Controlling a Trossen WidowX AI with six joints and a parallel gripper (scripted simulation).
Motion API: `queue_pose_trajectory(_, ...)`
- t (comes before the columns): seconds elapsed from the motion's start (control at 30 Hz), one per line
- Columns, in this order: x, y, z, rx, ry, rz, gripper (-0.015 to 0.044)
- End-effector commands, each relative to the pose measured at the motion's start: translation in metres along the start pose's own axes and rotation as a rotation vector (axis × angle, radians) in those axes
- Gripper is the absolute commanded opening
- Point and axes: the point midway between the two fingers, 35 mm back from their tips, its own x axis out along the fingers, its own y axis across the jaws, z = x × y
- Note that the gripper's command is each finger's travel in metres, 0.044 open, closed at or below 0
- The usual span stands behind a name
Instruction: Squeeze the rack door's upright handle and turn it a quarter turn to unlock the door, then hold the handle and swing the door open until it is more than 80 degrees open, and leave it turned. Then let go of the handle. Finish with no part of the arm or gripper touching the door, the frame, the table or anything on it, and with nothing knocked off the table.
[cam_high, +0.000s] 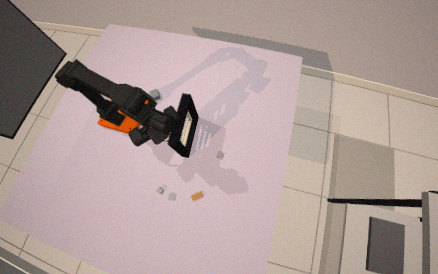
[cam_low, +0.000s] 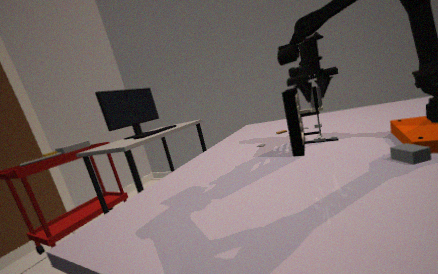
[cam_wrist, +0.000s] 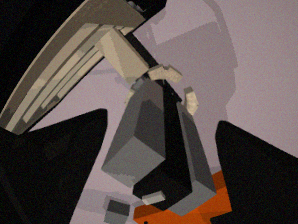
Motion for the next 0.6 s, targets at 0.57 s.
queue_pose_trajectory(0.57,-0.0001,0.0006,0.0002,-1.013,-0.003,0.003,0.0298)
